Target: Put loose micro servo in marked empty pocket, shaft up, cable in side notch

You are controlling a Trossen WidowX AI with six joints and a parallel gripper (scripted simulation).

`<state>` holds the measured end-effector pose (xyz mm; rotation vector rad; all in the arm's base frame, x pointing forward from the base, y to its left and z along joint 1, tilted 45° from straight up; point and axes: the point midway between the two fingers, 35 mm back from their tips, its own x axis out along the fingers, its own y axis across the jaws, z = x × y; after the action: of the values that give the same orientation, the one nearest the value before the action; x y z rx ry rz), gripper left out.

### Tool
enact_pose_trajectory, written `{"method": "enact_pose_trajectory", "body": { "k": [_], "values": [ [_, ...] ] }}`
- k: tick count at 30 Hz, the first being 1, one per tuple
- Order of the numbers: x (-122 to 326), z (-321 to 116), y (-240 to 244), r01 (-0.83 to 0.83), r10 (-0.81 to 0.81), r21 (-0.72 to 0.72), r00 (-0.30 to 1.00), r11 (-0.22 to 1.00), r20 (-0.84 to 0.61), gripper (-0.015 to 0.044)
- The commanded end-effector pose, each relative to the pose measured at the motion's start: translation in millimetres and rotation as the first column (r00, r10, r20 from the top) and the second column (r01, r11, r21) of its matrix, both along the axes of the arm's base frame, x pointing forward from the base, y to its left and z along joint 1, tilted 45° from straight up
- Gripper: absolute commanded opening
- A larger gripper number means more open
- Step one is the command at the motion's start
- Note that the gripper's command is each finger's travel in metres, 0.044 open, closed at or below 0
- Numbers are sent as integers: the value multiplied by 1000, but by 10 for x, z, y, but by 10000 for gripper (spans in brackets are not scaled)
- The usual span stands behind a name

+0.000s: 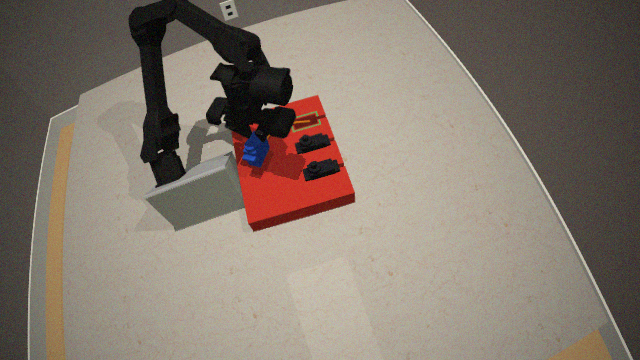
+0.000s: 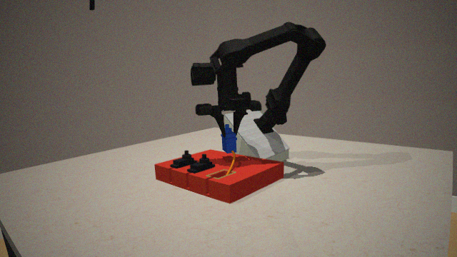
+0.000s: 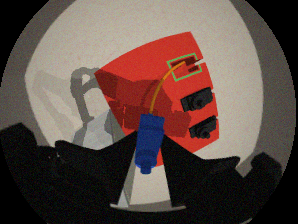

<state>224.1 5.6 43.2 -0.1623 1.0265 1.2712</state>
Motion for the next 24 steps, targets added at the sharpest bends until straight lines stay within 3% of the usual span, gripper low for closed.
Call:
{"method": "enact_pose_trajectory", "body": {
  "k": [1, 24],
  "values": [
    [180, 2, -32, 8, -8, -5, 1000, 1000, 15, 0],
    [202, 511, 483, 12, -12, -2, 1000, 1000, 11, 0]
  ]
}}
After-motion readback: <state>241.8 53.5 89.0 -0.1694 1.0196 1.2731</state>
